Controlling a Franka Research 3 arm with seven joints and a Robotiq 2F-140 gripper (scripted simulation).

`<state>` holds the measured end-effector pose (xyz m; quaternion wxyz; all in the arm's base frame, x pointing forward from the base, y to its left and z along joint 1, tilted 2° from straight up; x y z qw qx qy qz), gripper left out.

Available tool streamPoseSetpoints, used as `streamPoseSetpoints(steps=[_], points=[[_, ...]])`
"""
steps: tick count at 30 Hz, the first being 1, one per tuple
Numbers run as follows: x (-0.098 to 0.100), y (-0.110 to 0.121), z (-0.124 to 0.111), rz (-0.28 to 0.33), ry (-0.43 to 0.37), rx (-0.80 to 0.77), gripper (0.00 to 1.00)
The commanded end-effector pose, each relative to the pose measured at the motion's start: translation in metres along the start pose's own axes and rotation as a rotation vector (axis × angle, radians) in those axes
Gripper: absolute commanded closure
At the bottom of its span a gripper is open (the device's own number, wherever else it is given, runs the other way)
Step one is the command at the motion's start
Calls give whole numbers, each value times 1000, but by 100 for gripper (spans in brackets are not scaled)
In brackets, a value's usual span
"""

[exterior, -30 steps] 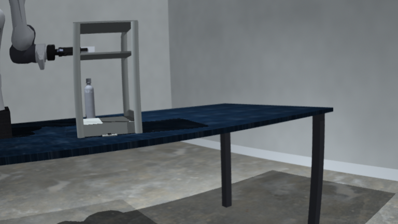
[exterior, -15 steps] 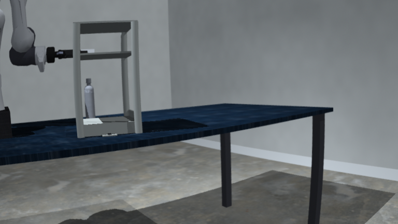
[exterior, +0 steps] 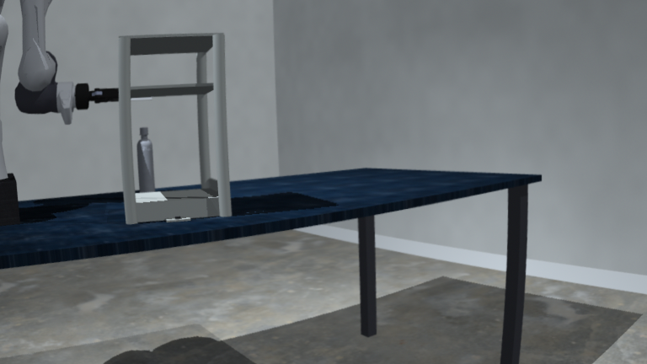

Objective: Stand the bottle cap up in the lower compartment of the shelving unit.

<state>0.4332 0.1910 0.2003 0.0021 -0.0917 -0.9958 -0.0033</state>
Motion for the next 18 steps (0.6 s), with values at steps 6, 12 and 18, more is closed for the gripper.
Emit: streamPoseSetpoints(steps=[6,12,18], points=[[-2,1,8,0,-18,-20,61],[-3,0,21,0,-18,-20,61],[-3,0,31,0,-18,-20,61]])
Point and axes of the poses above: the point where the finger pads meet when closed, its own x axis back along the fingers, its own y axis across the jaws, z = x × y, the point moved 4 cm from there along x, back along the fingers, and after that the axes turned 3 degrees about -x, right-handed, at the moved point
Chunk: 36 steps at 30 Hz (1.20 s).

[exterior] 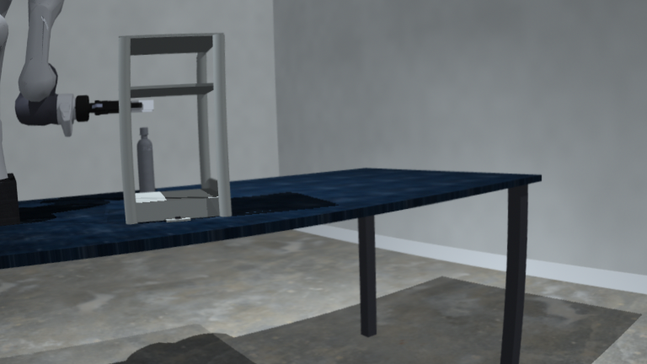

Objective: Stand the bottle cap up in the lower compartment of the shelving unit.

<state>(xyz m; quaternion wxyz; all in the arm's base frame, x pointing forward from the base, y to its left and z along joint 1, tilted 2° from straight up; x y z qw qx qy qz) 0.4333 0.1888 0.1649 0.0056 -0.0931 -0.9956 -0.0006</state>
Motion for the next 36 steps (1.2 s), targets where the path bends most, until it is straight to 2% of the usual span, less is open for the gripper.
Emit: streamPoseSetpoints(steps=[1,32,36], points=[[-2,2,-1,-3,-25,-26,61],[-5,0,89,-3,-25,-26,61],[-5,0,95,-3,-25,-26,61]])
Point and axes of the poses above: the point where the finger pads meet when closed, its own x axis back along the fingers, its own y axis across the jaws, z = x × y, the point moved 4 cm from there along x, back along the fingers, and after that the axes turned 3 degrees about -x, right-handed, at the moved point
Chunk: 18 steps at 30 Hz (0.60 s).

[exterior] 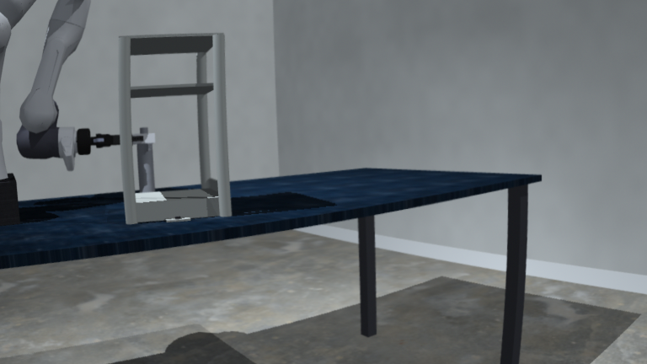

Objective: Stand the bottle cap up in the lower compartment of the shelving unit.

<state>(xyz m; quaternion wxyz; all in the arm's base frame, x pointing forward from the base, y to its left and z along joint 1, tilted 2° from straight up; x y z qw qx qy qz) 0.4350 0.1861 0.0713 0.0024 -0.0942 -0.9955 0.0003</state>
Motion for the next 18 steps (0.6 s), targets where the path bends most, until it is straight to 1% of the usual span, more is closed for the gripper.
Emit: streamPoseSetpoints(steps=[1,12,18], points=[[-2,2,4,-5,-18,-28,61],[-2,2,32,-5,-18,-28,61],[-2,2,39,-5,-18,-28,61]])
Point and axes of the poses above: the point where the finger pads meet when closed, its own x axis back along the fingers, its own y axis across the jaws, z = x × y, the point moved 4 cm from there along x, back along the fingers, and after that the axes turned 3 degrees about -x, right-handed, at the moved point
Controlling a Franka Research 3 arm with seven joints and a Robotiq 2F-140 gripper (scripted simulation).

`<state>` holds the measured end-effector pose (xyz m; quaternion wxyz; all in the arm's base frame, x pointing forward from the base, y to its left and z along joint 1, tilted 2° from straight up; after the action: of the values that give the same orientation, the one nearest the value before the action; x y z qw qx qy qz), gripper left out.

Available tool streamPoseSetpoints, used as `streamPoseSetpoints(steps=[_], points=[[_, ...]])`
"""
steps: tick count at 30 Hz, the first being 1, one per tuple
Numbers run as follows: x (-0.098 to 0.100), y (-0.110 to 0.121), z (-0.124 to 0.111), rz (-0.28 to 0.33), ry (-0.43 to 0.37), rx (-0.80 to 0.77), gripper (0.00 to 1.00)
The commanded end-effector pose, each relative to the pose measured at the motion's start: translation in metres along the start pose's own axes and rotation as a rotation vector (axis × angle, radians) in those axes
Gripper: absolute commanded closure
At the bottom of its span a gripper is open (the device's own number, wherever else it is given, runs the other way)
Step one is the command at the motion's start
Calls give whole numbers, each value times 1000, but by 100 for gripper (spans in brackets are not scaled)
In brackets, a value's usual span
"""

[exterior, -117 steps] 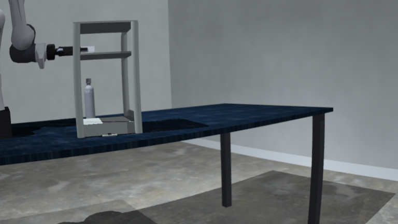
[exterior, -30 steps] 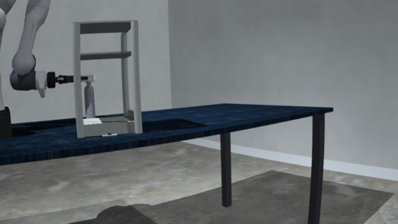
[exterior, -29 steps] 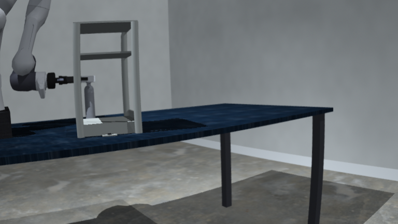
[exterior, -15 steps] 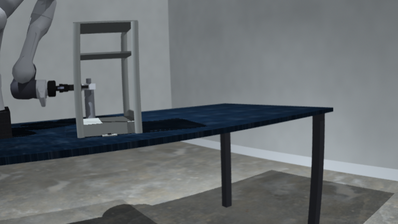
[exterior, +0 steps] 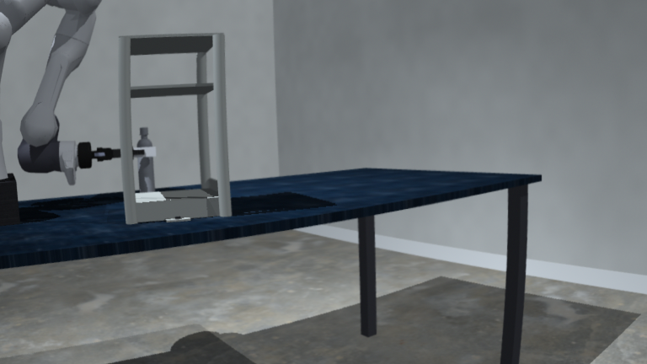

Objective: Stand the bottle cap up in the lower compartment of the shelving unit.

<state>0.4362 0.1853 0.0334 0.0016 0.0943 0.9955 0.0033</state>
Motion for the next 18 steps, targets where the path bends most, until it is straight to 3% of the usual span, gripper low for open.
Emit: streamPoseSetpoints(steps=[1,18], points=[[-1,2,3,-6,-11,-20,61],[-1,2,18,-6,-11,-20,61]])
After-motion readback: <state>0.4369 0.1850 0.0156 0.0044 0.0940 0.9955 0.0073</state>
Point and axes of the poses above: the point where the finger pads meet when closed, its own x axis back along the fingers, its own y axis across the jaws, z = x × y, the point moved 4 cm from there along x, back along the fingers, and after that the axes turned 3 degrees about -x, right-handed, at the moved point
